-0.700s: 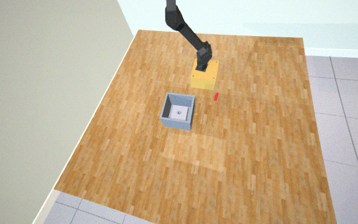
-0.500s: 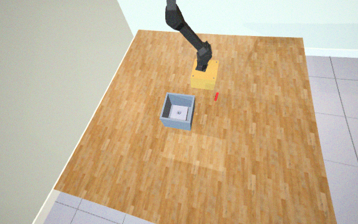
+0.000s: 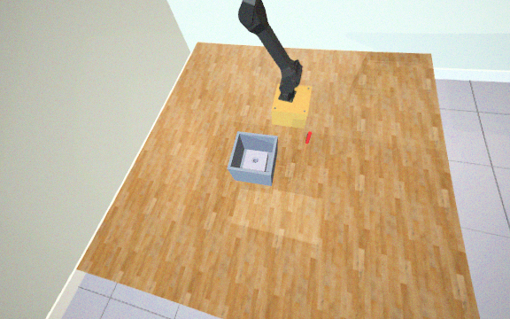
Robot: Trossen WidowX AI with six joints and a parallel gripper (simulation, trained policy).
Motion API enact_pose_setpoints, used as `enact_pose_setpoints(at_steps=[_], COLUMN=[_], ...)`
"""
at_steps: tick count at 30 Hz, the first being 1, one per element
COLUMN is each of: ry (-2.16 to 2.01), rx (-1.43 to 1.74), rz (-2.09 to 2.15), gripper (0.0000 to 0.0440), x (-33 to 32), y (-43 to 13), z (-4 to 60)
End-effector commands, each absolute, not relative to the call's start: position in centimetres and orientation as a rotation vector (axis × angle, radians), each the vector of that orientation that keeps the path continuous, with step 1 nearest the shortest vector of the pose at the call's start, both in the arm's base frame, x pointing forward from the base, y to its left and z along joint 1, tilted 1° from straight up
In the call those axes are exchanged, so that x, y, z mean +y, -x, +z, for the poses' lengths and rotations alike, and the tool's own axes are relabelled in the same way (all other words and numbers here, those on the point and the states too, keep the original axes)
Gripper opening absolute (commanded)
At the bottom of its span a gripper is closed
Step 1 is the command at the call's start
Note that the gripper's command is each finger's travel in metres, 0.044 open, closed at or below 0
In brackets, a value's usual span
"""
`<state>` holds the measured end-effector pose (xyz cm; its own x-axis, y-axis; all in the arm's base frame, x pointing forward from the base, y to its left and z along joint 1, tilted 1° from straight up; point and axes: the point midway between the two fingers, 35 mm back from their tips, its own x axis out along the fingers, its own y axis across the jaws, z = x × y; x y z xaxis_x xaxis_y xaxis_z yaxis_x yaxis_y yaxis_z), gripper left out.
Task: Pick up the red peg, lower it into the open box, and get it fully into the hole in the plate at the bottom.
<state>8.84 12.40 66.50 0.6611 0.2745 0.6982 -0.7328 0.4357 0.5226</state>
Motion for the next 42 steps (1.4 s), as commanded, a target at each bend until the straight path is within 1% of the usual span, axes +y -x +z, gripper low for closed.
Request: enact_pose_setpoints(at_steps=[1,11,23,32,42], ry=[-0.913,-0.888,-0.841,-0.831,-0.854], rx=[-0.557,-0.414,-0.098,0.18,0.477], rz=[0.719,0.824,0.802,0.673,0.459], gripper=[0.044,0.044,0.044,0.044,0.044], x=[14.7,21.4,27.2,28.2,26.3], y=[-8.9,-11.3,-17.5,-22.6,-26.6], z=[65.7,61.7,53.2,45.2,36.2])
